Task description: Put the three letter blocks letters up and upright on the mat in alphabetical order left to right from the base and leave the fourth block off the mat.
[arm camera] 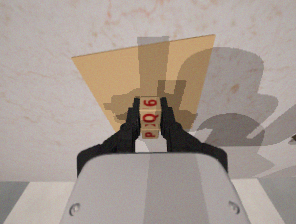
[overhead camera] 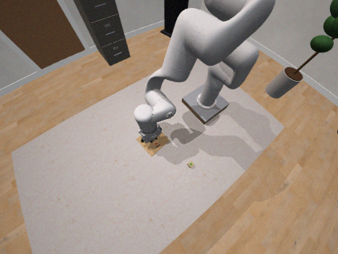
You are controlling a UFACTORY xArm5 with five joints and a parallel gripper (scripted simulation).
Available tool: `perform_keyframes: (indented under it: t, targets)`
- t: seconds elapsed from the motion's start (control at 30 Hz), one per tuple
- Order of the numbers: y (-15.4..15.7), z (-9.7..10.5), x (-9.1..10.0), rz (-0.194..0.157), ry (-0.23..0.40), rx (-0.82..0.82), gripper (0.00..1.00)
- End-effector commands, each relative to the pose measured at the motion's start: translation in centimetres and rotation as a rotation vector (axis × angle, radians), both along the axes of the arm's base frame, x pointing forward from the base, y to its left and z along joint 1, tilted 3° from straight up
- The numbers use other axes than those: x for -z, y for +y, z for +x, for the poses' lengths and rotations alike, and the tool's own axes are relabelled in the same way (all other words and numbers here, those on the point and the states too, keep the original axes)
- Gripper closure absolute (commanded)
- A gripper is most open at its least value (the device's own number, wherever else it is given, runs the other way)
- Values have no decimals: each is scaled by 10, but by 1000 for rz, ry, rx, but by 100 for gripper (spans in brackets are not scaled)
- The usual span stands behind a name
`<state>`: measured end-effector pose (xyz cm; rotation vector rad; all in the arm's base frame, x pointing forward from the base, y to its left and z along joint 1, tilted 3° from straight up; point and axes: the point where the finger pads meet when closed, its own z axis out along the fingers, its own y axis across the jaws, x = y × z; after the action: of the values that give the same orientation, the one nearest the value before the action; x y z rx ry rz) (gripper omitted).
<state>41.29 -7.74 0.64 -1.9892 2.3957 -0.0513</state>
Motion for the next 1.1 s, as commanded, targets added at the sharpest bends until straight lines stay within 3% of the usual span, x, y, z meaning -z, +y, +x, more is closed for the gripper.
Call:
perform_keyframes:
  t: [0.0,1.07]
  targets:
    - [0,1,-1,-1,-3,0,79]
    - [-1,1,3,-1,-3,0,79]
